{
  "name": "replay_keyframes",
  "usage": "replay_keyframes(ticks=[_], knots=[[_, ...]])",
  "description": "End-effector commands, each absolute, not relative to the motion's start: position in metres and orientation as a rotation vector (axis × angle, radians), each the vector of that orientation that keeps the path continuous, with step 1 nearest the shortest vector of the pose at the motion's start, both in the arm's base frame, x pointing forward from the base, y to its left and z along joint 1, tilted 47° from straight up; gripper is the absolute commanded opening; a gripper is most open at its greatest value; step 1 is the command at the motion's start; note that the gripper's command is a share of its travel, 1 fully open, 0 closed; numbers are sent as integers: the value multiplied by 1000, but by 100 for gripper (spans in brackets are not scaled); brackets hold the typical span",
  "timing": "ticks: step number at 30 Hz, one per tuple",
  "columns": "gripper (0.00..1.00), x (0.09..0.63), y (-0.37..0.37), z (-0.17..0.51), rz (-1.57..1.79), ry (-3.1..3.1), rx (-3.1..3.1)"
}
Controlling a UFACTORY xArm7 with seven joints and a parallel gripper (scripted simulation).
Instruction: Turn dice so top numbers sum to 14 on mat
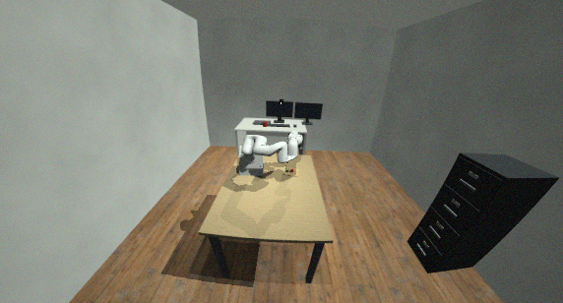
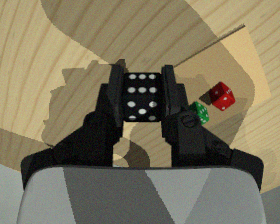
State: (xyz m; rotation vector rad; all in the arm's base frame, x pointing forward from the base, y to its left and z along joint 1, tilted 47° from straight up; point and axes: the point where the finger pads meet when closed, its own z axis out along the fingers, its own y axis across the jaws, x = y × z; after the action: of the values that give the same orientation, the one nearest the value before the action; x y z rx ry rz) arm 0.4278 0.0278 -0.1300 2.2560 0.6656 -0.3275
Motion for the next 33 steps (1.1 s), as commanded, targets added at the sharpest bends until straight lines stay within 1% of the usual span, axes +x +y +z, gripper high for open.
replay_keyframes(ticks=[1, 10, 17, 24, 33], knots=[[21, 432, 31, -130, -227, 472, 2292], [21, 435, 32, -131, -152, 313, 2313], [21, 436, 32, -131, -137, 310, 2314], [21, 436, 31, -131, -41, 350, 2320], [21, 434, 32, -131, 278, 484, 2329]])
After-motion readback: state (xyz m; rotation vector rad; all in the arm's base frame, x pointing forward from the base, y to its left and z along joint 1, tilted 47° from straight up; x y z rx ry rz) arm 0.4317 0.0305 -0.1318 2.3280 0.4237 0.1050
